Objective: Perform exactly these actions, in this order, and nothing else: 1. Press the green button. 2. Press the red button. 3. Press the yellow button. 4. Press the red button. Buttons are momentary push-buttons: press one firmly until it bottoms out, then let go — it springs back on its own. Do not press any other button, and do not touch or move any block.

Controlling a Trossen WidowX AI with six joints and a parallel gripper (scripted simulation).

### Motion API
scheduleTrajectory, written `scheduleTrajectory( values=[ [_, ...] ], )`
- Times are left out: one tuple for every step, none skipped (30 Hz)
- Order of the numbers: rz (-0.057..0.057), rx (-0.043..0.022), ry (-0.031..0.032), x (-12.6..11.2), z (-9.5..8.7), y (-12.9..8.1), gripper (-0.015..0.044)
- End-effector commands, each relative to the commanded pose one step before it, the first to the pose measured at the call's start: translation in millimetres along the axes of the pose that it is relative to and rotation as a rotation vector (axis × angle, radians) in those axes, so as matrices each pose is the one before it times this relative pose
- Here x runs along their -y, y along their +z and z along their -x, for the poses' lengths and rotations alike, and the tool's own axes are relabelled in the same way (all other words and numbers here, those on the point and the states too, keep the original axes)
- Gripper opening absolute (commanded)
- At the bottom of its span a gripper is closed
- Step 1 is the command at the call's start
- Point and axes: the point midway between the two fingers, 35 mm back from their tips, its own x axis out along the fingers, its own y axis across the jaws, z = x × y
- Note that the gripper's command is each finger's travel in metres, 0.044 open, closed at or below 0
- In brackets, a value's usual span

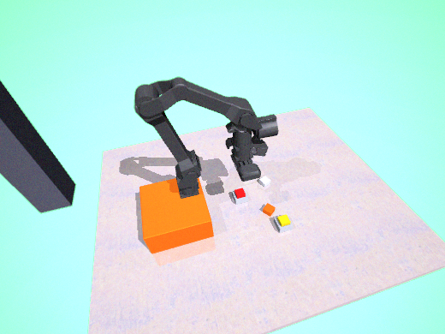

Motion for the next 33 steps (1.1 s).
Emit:
scheduleTrajectory(
  values=[
    [0.014, 0.00097, 0.0007, 5.58, -1.39, -8.28, 0.002],
    [0.0011, -0.00079, -0.00045, 0.1, -2.74, 0.28, 0.002],
    [0.0033, -0.00239, -0.00134, 0.28, -8.18, 0.61, 0.002],
    [0.0041, -0.00306, -0.00166, 0.3, -13.4, 0.43, 0.002],
    [-0.0001, -0.00002, 0.00005, -0.08, -16.22, -0.05, 0.002],
    [-0.0039, 0.00269, 0.00154, -0.36, -12.15, -0.5, 0.002],
    [-0.0034, 0.00236, 0.00135, -0.3, -7.03, -0.55, 0.002],
    [-0.0011, 0.00078, 0.00045, -0.1, -2.32, -0.25, 0.002],
    [0.0, 0.0, 0.0, 0.0, 0.0, 0.0, 0.002],
    [0.0, 0.0, 0.0, 0.0, 0.0, 0.0, 0.002],
    [0.0, 0.0, 0.0, 0.0, 0.0, 0.0, 0.002],
    [0.0, 0.0, 0.0, 0.0, -0.28, 0.03, 0.002],
    [0.0, 0.0, 0.0, 0.01, -0.84, 0.07, 0.002],
    [0.0, 0.0, 0.0, 0.01, -1.39, 0.11, 0.002],
    [0.0, -0.00001, 0.0, 0.01, -1.68, 0.12, 0.002],
    [0.0, -0.00001, 0.0, 0.01, -1.68, 0.11, 0.002],
    [0.0, -0.00001, 0.0, 0.01, -1.67, 0.09, 0.002],
    [0.0, -0.00001, 0.0, 0.01, -1.67, 0.07, 0.002],
    [0.0, -0.00001, 0.0, 0.01, -1.66, 0.06, 0.002],
    [0.0, -0.00002, 0.0, 0.0, -1.66, 0.04, 0.002],
    [0.0, -0.00002, 0.0, 0.0, -1.65, 0.02, 0.002],
    [0.0, -0.00002, 0.0, 0.0, -1.65, 0.01, 0.002],
    [0.0, -0.00002, 0.0, 0.0, -1.64, -0.01, 0.002],
    [0.0, -0.00002, 0.0, 0.0, -1.64, -0.03, 0.002],
    [0.0, -0.00002, 0.0, 0.0, -1.63, -0.04, 0.002],
    [0.0, -0.00002, 0.0, -0.01, -1.63, -0.06, 0.002],
    [0.0, -0.00003, 0.0, -0.01, -1.62, -0.07, 0.002],
    [0.0, -0.00003, 0.0, -0.01, -1.62, -0.09, 0.002],
    [0.0, -0.00003, 0.0, -0.01, -1.61, -0.11, 0.002],
    [0.0, -0.00003, 0.0, -0.01, -1.6, -0.12, 0.002],
    [0.0, -0.00003, 0.0, -0.01, -1.6, -0.14, 0.002],
    [0.0, -0.00003, 0.0, -0.01, -1.59, -0.15, 0.002],
    [0.0, -0.00003, 0.0, -0.01, -1.31, -0.14, 0.002]
  ],
)
